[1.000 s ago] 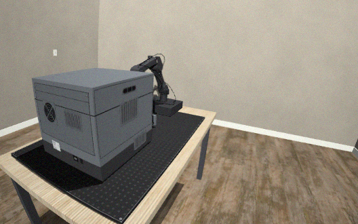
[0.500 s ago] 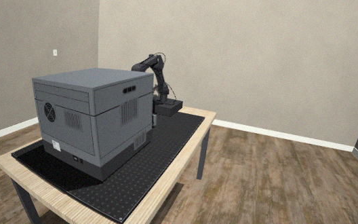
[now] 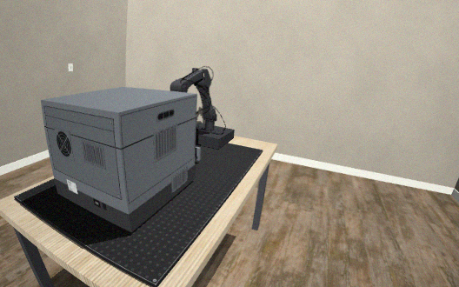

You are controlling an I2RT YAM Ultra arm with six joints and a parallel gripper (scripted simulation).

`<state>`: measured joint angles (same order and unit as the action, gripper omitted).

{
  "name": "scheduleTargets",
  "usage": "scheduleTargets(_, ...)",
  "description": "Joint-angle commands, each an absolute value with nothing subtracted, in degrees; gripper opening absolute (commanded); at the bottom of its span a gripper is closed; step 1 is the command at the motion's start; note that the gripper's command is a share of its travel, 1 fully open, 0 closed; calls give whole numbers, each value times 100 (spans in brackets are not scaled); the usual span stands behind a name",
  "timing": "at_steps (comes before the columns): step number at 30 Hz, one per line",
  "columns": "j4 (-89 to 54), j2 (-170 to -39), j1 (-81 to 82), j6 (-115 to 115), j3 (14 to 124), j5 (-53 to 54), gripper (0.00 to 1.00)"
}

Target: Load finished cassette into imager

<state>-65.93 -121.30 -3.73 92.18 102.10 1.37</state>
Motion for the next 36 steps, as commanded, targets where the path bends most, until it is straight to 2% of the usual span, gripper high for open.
scheduleTargets(1,-6620,-11890,-442,9265,10070,223,100)
scheduleTargets(36,-6776,-11049,-472,9295,9338,227,100)
